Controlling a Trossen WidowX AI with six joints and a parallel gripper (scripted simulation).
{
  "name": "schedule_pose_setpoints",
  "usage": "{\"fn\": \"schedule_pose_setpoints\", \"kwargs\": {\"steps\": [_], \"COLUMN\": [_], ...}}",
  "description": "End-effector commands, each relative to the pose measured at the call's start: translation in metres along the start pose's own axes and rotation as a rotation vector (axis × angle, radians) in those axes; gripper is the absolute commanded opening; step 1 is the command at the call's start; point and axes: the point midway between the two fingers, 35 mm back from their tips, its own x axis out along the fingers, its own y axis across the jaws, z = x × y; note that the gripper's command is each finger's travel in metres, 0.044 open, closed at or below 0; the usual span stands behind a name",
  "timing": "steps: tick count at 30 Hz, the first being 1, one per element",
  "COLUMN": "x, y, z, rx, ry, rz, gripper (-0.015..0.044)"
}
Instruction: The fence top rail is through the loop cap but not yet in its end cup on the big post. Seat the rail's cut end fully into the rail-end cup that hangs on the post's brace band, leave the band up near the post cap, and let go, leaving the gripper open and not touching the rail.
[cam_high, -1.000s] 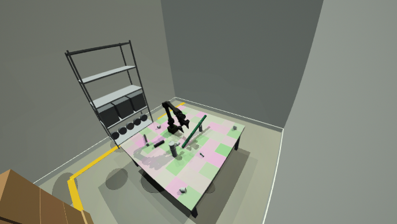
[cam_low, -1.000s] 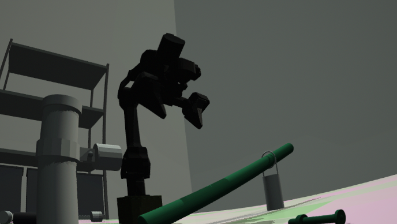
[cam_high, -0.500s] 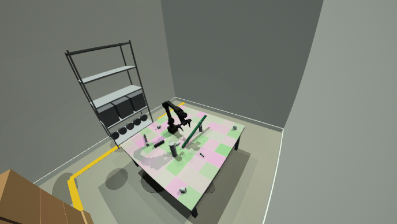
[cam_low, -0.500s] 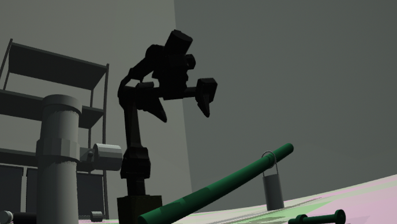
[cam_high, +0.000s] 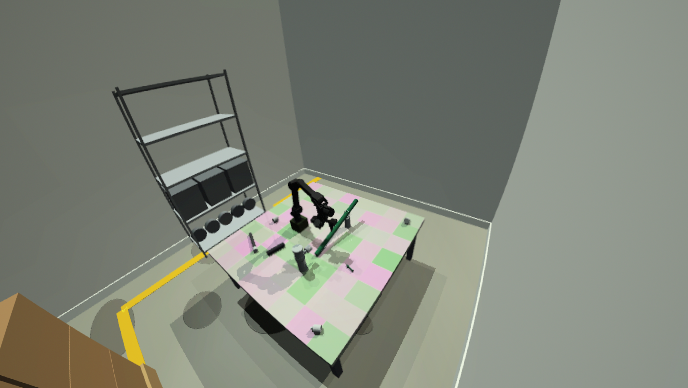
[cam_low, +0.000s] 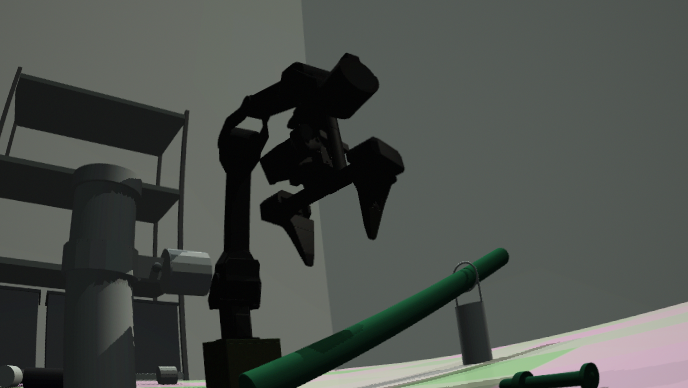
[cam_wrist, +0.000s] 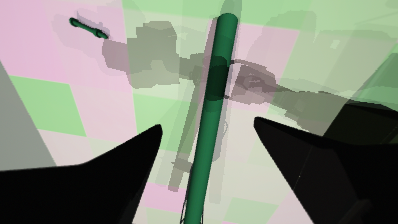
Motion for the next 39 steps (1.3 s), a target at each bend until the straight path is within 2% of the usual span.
{"fn": "schedule_pose_setpoints", "kwargs": {"steps": [1,8,13,39], "x": [0.021,0.024,0.056,0.084], "y": [0.001,0.001,-0.002,-0.004], "z": [-0.003,-0.003,-0.004,-0.004], "rx": [0.22,0.22,0.22,0.22], "ry": [0.021,0.021,0.021,0.021], "rz": [-0.1,-0.1,-0.1,-0.1], "gripper": [0.044,0.044,0.044,0.044]}}
